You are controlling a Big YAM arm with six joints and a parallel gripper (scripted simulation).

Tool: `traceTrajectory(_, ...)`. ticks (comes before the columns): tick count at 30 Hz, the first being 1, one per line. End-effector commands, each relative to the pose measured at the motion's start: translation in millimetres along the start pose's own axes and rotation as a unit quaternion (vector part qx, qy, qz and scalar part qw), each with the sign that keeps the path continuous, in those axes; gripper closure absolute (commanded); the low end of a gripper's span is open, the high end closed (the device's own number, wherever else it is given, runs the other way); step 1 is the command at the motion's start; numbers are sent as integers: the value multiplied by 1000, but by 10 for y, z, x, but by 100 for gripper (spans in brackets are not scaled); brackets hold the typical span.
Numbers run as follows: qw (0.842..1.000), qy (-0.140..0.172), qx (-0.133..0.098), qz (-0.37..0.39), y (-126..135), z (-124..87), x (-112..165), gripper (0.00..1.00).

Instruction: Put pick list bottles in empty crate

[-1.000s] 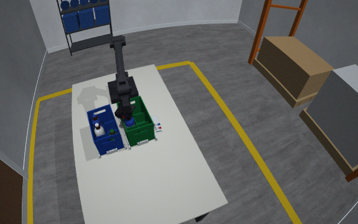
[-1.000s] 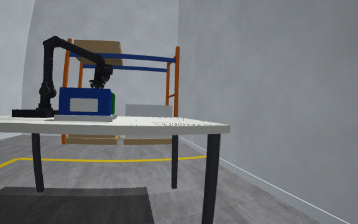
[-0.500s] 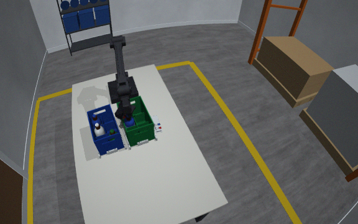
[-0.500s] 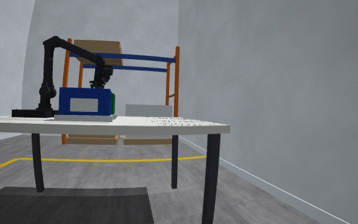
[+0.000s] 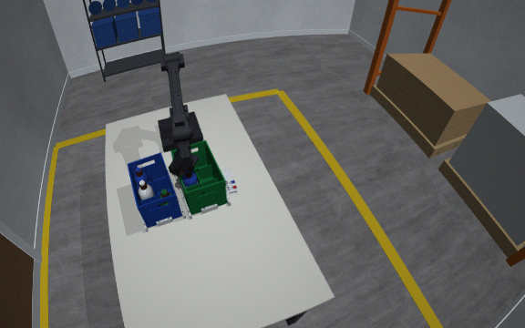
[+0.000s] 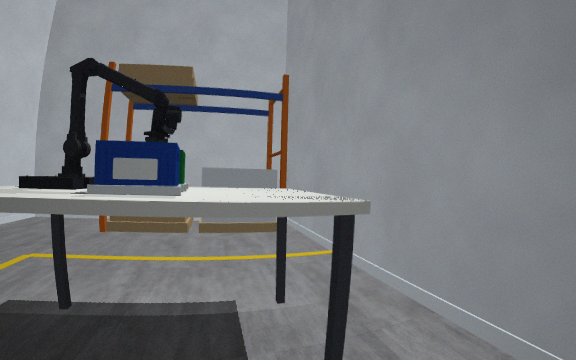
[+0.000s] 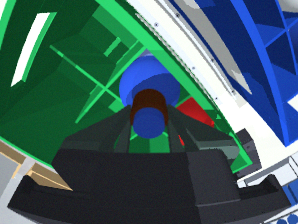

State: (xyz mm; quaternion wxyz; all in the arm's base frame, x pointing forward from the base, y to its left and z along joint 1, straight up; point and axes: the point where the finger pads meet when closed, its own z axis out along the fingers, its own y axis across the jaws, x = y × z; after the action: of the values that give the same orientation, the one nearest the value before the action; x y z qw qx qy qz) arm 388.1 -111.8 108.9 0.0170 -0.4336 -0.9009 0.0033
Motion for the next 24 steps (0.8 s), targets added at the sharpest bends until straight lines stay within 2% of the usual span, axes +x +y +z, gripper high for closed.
traceTrajectory(1,999,-37,-28,-1,163,-198,-172,100)
traceTrajectory(5,999,-34,-26,-1,152,-144,-155,100)
traceTrajectory(8,998,-46,-34,-1,196,-250,-215,100)
traceTrajectory(11,999,-41,-31,-1,174,-192,-181,100)
traceTrajectory(14,998,-46,-34,-1,203,-237,-221,100)
traceTrajectory(18,999,-38,-28,-1,170,-148,-172,100)
traceTrajectory(24,999,-42,-31,-1,187,-178,-191,100)
